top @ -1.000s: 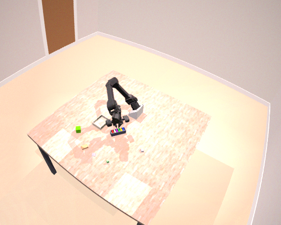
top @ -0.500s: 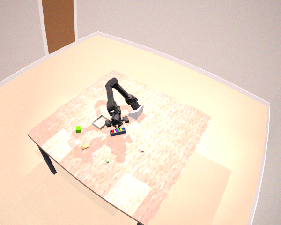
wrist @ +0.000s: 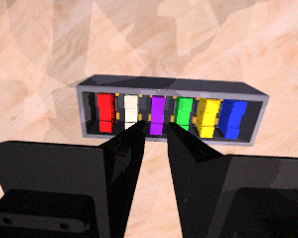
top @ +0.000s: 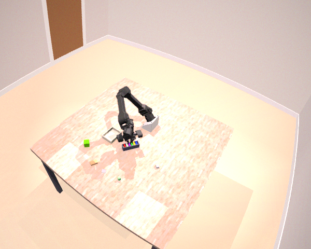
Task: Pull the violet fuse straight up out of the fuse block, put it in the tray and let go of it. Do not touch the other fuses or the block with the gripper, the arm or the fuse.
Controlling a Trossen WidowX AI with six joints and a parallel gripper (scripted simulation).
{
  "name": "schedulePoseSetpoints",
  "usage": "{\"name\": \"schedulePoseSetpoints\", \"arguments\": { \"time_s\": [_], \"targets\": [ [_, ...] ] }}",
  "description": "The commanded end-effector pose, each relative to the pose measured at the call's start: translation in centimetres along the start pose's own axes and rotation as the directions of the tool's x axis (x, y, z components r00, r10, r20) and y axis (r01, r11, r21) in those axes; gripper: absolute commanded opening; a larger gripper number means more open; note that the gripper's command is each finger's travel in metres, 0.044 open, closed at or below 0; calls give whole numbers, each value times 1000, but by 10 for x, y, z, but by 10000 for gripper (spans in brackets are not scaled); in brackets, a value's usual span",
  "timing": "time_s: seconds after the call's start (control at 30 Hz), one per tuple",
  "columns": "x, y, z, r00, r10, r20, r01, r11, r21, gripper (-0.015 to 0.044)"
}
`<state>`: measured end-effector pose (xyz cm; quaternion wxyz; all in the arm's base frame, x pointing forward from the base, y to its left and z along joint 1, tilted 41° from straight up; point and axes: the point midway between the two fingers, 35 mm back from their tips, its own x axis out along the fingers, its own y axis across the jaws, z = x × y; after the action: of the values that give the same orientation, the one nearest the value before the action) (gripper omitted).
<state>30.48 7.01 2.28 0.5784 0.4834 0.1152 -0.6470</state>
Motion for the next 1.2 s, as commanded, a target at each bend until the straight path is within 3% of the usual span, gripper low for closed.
{"name": "schedulePoseSetpoints", "arguments": {
  "time_s": [0.0,1.17],
  "targets": [
    [5,0,1,1000,2,6,-2,1000,-4,70],
    [18,0,1,1000,-1,3,1,1000,0,63]
  ]
}}
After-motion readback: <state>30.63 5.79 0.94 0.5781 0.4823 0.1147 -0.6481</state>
